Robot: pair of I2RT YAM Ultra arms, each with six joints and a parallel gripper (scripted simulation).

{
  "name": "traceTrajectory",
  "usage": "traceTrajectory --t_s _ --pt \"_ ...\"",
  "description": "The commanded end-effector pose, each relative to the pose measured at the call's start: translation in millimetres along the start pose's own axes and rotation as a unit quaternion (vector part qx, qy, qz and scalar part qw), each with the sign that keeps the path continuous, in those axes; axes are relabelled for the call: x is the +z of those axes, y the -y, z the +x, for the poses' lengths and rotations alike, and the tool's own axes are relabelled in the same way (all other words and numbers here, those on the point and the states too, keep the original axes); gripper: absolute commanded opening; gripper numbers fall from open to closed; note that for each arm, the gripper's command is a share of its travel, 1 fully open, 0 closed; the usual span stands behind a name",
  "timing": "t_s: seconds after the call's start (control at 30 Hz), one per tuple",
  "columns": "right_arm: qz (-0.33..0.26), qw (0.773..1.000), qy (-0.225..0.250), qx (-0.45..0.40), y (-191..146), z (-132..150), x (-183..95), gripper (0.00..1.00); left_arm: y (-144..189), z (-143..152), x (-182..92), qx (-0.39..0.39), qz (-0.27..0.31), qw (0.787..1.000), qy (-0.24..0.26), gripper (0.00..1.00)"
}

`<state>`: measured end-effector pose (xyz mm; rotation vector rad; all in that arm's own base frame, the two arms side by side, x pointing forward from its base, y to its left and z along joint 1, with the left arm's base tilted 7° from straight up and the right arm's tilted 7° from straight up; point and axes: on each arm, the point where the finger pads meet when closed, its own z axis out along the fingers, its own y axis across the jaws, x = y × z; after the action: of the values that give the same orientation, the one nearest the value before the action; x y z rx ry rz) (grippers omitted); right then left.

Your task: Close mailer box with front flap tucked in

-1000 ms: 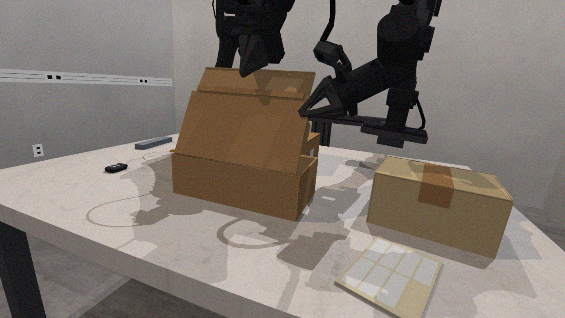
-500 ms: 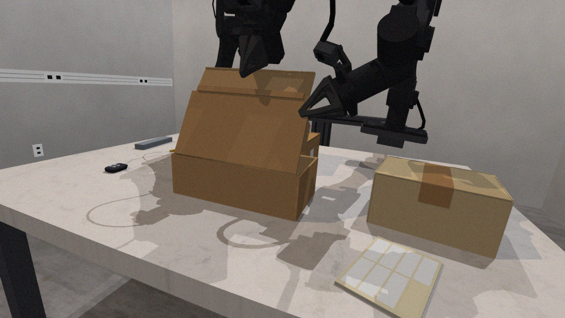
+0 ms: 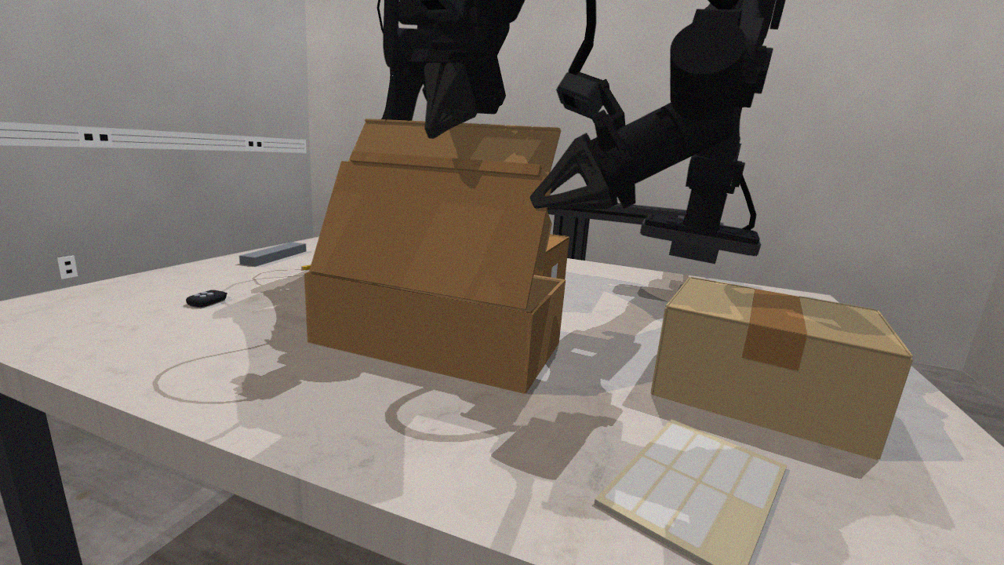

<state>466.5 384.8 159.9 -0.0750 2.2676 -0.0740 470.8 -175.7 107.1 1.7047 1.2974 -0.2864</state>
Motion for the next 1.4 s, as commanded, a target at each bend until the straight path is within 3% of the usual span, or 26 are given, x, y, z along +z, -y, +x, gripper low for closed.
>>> traceTrajectory --t_s 0.0,0.43,1.37 --pt "-0.01 0.999 0.03 0.024 5.9 -28.3 -24.0 0.01 7.2 -0.8 6.2 -0.017 0.014 1.0 0.008 0.01" --pt "-0.014 0.999 0.034 0.029 6.2 -33.4 -28.5 0.01 7.1 -0.8 6.2 -0.017 0.014 1.0 0.008 0.01" --pt "-0.018 0.999 0.034 0.023 0.8 -5.0 -34.0 0.01 7.1 -0.8 6.2 -0.017 0.014 1.0 0.008 0.01"
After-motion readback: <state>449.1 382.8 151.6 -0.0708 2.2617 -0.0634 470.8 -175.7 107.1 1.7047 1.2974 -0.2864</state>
